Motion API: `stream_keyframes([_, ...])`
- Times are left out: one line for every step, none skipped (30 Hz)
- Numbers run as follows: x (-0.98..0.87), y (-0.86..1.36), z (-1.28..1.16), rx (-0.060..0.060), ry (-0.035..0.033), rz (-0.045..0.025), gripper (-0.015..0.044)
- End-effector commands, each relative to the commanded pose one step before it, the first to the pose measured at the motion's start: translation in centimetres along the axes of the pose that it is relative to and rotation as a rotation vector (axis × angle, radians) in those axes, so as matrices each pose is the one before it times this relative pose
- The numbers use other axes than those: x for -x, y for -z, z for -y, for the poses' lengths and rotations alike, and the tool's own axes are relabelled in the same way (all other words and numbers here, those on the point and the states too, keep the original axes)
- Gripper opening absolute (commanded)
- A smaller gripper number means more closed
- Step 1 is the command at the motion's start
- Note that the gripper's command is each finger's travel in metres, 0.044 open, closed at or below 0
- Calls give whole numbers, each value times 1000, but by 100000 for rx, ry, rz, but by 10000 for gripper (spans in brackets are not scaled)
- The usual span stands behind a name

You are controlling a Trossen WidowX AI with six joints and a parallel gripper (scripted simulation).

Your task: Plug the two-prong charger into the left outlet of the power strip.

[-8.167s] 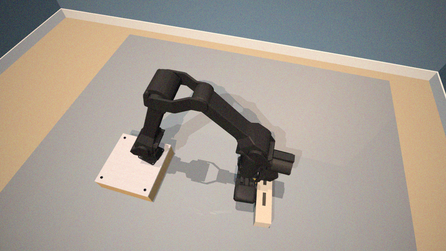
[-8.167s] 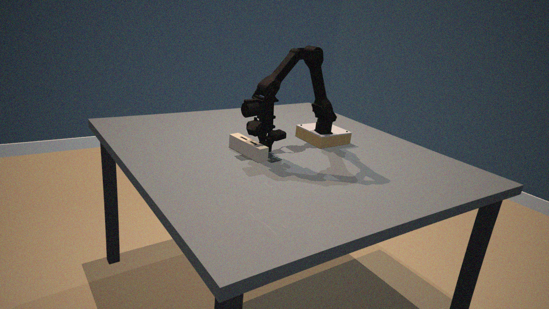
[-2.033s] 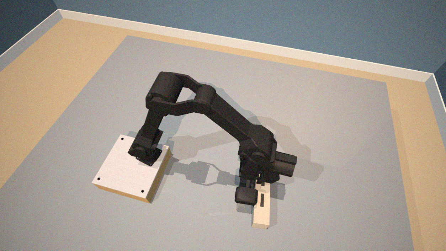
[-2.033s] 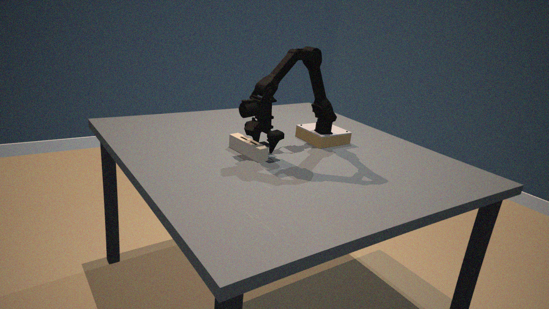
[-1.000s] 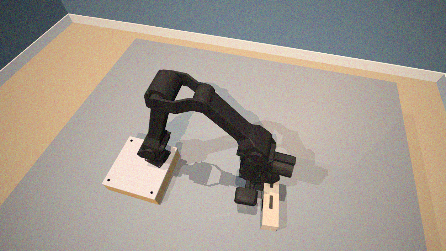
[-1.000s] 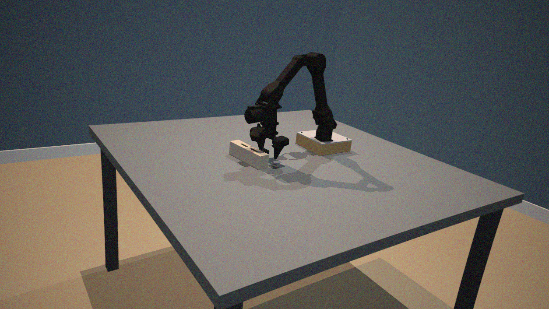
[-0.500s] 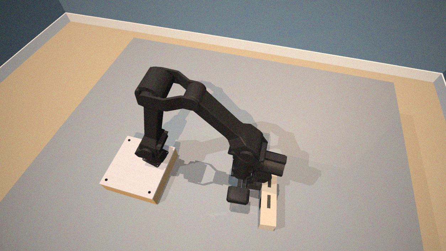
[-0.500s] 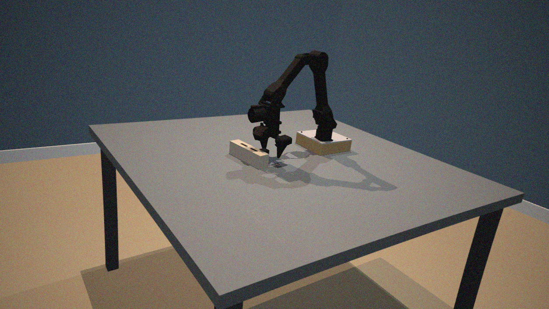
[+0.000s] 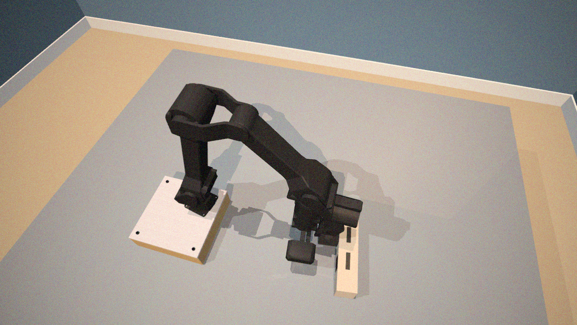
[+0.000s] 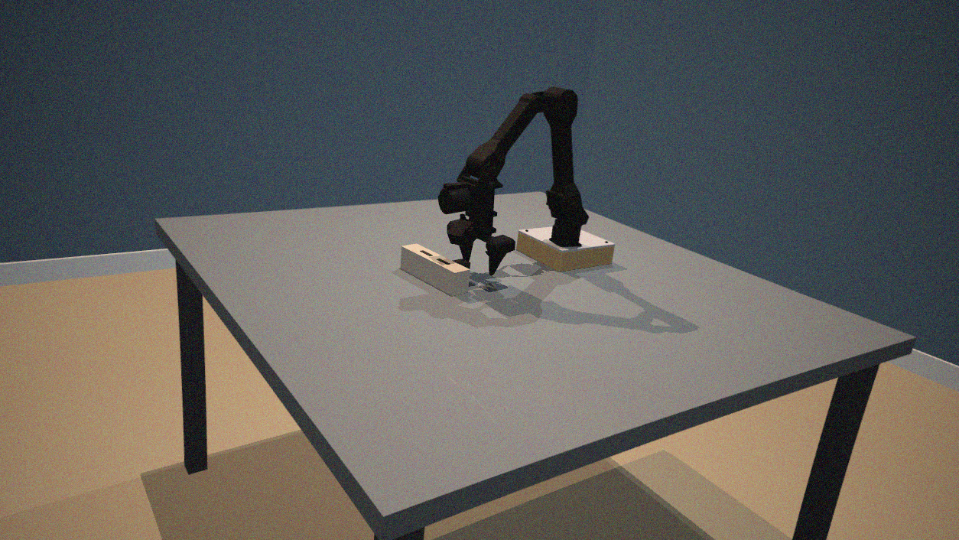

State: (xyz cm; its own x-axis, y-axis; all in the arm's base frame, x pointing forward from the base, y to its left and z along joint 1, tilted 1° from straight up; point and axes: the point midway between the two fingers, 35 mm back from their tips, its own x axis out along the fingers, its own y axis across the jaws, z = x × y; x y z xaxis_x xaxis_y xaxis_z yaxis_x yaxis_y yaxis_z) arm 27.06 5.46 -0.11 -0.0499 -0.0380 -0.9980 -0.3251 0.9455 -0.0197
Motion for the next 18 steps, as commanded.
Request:
stream_keyframes([418,-231,6,-751,379,3553,440])
stream_keyframes([521,-211,5,-941,429,4435,440])
stream_keyframes([656,-275,4,-1178,475,5564,440])
stream_keyframes([658,-293,2,-1180,405,5586,440])
stream_keyframes([657,-309,-1,-1178,333,5588,440])
stream_keyframes([656,-324,-4,-1177,261,5590,440])
stream_keyframes([655,-339,-8,-1176,190,5591,440])
stream_keyframes([653,-354,-11,-1176,119,5591,440])
stream_keyframes([651,-369,-16,-1176,48,5590,440])
stream_keyframes([643,-380,-20,-1169,-23,5551,440])
stream_keyframes([512,-317,-20,-938,-69,4451,440])
stream_keyframes([304,-197,-14,-563,-63,2670,440])
stream_keyframes([101,-67,-5,-188,-25,890,440])
stream_keyframes([0,0,0,0,0,0,440])
stream_keyframes([0,0,0,0,0,0,440])
stream_keyframes([0,0,0,0,0,0,440])
stream_keyframes([0,0,0,0,0,0,440])
stream_keyframes([0,0,0,0,0,0,440])
